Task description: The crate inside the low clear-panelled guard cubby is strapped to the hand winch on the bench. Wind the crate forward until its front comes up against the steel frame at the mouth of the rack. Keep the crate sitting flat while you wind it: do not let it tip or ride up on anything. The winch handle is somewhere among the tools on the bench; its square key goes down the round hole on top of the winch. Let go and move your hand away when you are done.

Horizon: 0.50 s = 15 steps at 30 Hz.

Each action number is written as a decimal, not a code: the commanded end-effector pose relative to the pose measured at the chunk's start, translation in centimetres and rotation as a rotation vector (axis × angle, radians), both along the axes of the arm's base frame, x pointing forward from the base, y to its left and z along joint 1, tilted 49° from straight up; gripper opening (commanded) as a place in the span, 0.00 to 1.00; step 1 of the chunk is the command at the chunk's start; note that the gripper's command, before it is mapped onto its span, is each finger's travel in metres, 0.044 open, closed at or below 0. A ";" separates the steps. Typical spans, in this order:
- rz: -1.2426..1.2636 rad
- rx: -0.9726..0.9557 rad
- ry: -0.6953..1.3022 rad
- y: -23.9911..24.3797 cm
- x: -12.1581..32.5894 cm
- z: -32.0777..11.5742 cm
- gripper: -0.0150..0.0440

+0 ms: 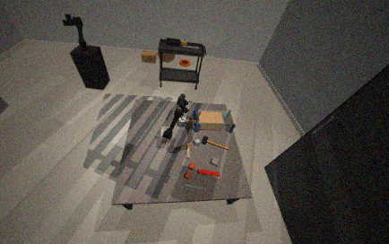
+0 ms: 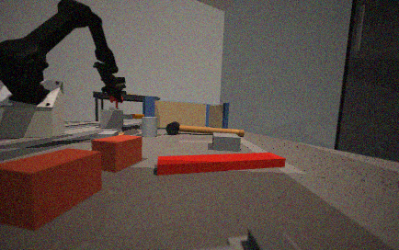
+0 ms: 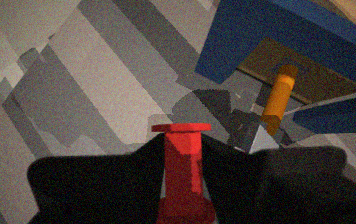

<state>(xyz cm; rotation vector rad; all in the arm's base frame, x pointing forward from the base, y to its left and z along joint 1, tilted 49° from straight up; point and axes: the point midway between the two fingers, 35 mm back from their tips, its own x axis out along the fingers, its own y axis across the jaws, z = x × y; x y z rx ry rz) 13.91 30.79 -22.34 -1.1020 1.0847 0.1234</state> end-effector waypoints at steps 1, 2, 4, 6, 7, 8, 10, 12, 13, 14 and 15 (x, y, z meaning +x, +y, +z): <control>0.012 -0.031 0.040 -0.9 -2.3 -0.4 0.25; 0.012 -0.031 0.040 -1.0 -2.4 -0.4 0.25; 0.012 -0.031 0.040 -1.0 -2.6 -0.4 0.25; 0.012 -0.031 0.040 -1.1 -2.8 -0.4 0.25; 0.012 -0.031 0.040 -1.2 -3.0 -0.4 0.25; 0.012 -0.031 0.040 -1.2 -3.1 -0.4 0.25; 0.012 -0.031 0.041 -1.3 -3.3 -0.3 0.25; 0.012 -0.031 0.041 -1.4 -3.5 -0.3 0.25; 0.012 -0.031 0.041 -1.4 -3.7 -0.3 0.25; 0.012 -0.031 0.041 -1.5 -3.8 -0.3 0.25; 0.012 -0.031 0.041 -1.5 -3.9 -0.2 0.25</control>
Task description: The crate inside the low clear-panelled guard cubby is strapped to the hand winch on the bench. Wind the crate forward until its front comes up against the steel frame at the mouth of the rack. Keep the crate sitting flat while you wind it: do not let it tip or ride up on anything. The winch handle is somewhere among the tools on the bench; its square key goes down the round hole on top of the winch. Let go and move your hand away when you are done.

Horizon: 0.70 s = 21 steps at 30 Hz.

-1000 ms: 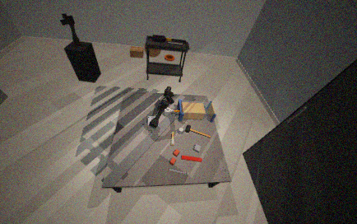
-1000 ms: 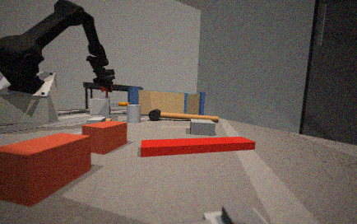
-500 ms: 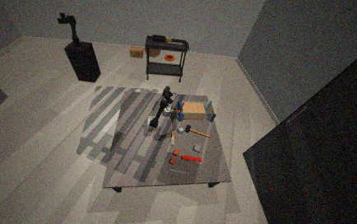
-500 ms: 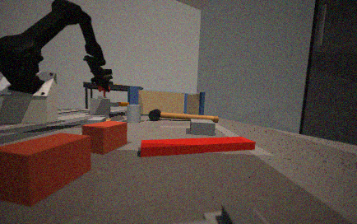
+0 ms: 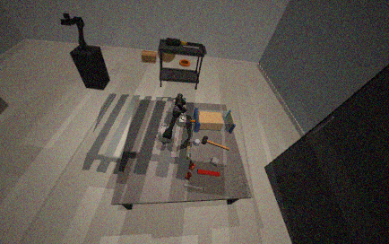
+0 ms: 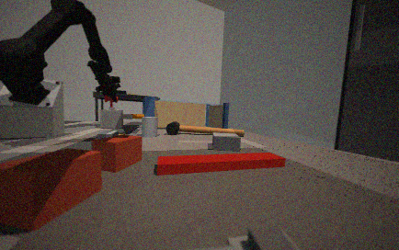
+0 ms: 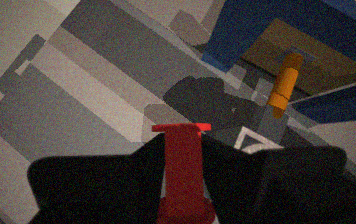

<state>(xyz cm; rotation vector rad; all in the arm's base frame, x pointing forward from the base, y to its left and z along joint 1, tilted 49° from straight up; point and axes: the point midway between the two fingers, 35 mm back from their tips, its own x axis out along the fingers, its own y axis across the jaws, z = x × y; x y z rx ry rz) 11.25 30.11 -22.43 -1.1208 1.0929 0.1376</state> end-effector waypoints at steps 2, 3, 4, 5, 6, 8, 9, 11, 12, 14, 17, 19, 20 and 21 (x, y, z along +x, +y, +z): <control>-0.002 -0.020 0.025 -0.9 -1.5 -0.1 0.25; -0.002 -0.020 0.026 -1.0 -1.5 -0.1 0.25; -0.002 -0.020 0.026 -1.0 -1.7 0.0 0.25; -0.002 -0.020 0.026 -1.1 -1.8 0.0 0.25; -0.002 -0.020 0.026 -1.2 -1.9 0.0 0.25; -0.002 -0.020 0.026 -1.3 -2.1 0.1 0.25; -0.002 -0.020 0.026 -1.3 -2.2 0.1 0.25; -0.002 -0.020 0.026 -1.4 -2.4 0.2 0.25; -0.002 -0.020 0.026 -1.5 -2.5 0.2 0.25; -0.002 -0.020 0.027 -1.6 -2.7 0.3 0.25; -0.002 -0.020 0.027 -1.8 -3.0 0.4 0.25; -0.002 -0.020 0.027 -1.9 -3.2 0.5 0.25; -0.002 -0.020 0.027 -2.0 -3.3 0.5 0.25; -0.002 -0.020 0.027 -2.0 -3.4 0.5 0.25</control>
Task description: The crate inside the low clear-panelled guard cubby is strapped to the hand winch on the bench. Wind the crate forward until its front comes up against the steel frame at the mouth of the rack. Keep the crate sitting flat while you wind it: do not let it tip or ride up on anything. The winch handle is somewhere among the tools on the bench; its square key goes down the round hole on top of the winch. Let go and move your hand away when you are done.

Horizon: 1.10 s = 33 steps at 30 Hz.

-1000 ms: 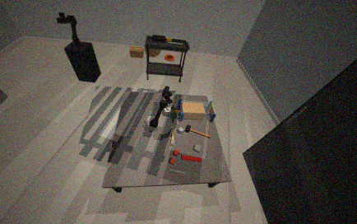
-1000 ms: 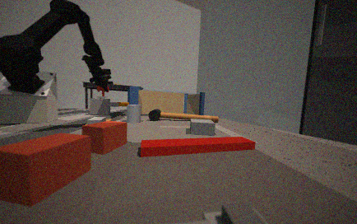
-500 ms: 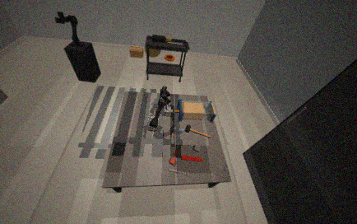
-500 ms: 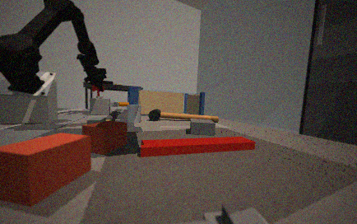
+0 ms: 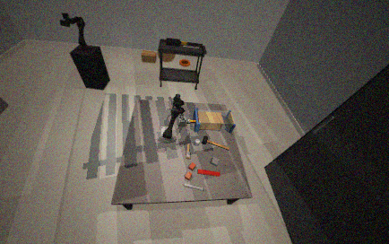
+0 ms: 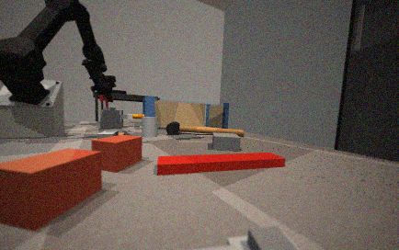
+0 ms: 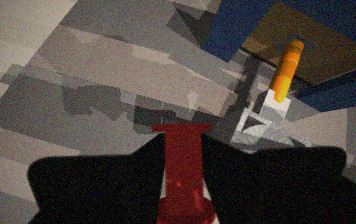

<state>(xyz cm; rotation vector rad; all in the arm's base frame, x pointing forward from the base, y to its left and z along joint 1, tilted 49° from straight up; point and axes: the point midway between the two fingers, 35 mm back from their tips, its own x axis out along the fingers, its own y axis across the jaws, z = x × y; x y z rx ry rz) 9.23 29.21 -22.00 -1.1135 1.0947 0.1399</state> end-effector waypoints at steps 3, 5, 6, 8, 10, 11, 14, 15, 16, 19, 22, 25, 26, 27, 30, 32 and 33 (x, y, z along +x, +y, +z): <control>0.001 -0.027 0.026 -1.4 -1.7 0.2 0.25; 0.001 -0.027 0.026 -1.5 -1.9 0.3 0.25; 0.001 -0.027 0.026 -1.6 -2.0 0.4 0.25; 0.001 -0.027 0.026 -1.7 -2.1 0.5 0.25; 0.001 -0.027 0.026 -1.8 -2.3 0.6 0.25; 0.001 -0.027 0.026 -1.9 -2.4 0.6 0.25; 0.001 -0.027 0.027 -2.1 -2.6 0.8 0.25; 0.001 -0.027 0.027 -2.2 -2.7 0.9 0.25; 0.001 -0.027 0.027 -2.3 -2.8 0.9 0.25; 0.001 -0.028 0.027 -2.5 -3.1 1.1 0.25; 0.001 -0.028 0.027 -2.7 -3.3 1.3 0.25; 0.001 -0.028 0.027 -3.0 -3.5 1.5 0.25; 0.001 -0.028 0.027 -3.1 -3.5 1.5 0.25; 0.001 -0.028 0.027 -3.2 -3.6 1.6 0.25; 0.001 -0.028 0.028 -3.4 -3.8 1.8 0.25; 0.001 -0.029 0.028 -3.6 -3.9 1.9 0.25; 0.001 -0.029 0.028 -3.7 -4.0 2.0 0.25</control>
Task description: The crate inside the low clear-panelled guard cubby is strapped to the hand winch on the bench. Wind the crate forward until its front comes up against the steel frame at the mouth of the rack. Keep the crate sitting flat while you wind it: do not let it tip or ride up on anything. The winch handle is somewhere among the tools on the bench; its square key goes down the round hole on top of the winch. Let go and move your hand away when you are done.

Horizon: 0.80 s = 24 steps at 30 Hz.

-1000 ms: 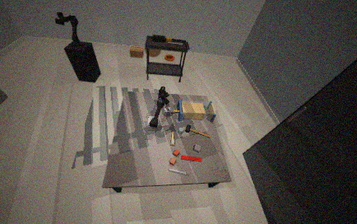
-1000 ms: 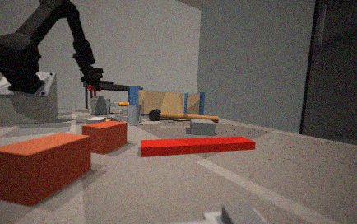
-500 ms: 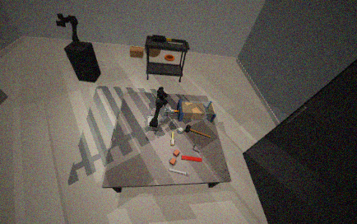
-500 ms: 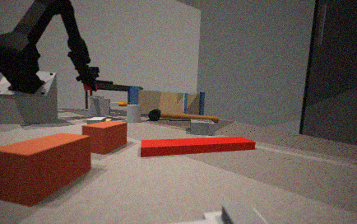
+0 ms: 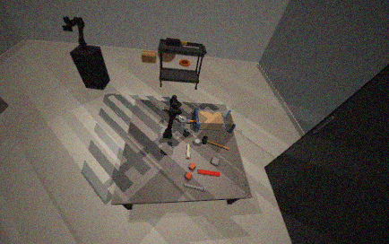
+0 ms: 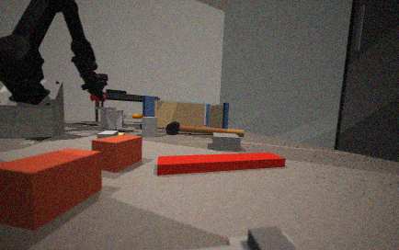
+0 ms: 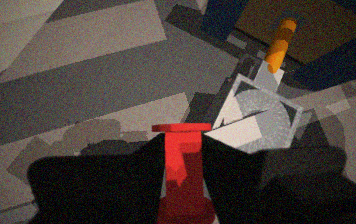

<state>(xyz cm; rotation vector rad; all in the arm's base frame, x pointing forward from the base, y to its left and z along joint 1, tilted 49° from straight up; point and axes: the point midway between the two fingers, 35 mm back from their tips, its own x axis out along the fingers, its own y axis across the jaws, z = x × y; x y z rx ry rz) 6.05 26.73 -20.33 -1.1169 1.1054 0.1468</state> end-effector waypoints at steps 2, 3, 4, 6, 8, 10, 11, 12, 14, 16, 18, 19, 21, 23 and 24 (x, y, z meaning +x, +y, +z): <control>-0.001 -0.026 0.015 -1.3 -0.9 0.5 0.25; -0.001 -0.026 0.015 -1.4 -1.0 0.5 0.25; -0.001 -0.026 0.016 -1.5 -1.0 0.6 0.25; -0.001 -0.027 0.016 -1.7 -1.1 0.7 0.25; -0.001 -0.027 0.016 -1.8 -1.2 0.9 0.25; -0.001 -0.027 0.016 -2.0 -1.3 1.0 0.25; -0.001 -0.027 0.016 -2.1 -1.4 1.1 0.25; -0.001 -0.027 0.016 -2.2 -1.4 1.2 0.25; -0.001 -0.027 0.016 -2.4 -1.5 1.4 0.25; -0.001 -0.027 0.016 -2.5 -1.6 1.5 0.25; -0.001 -0.028 0.016 -2.7 -1.6 1.7 0.25; -0.001 -0.028 0.016 -2.8 -1.7 1.7 0.25; -0.001 -0.028 0.016 -2.9 -1.7 1.9 0.25; -0.001 -0.028 0.016 -3.1 -1.8 2.1 0.25; -0.001 -0.028 0.016 -3.2 -1.8 2.2 0.25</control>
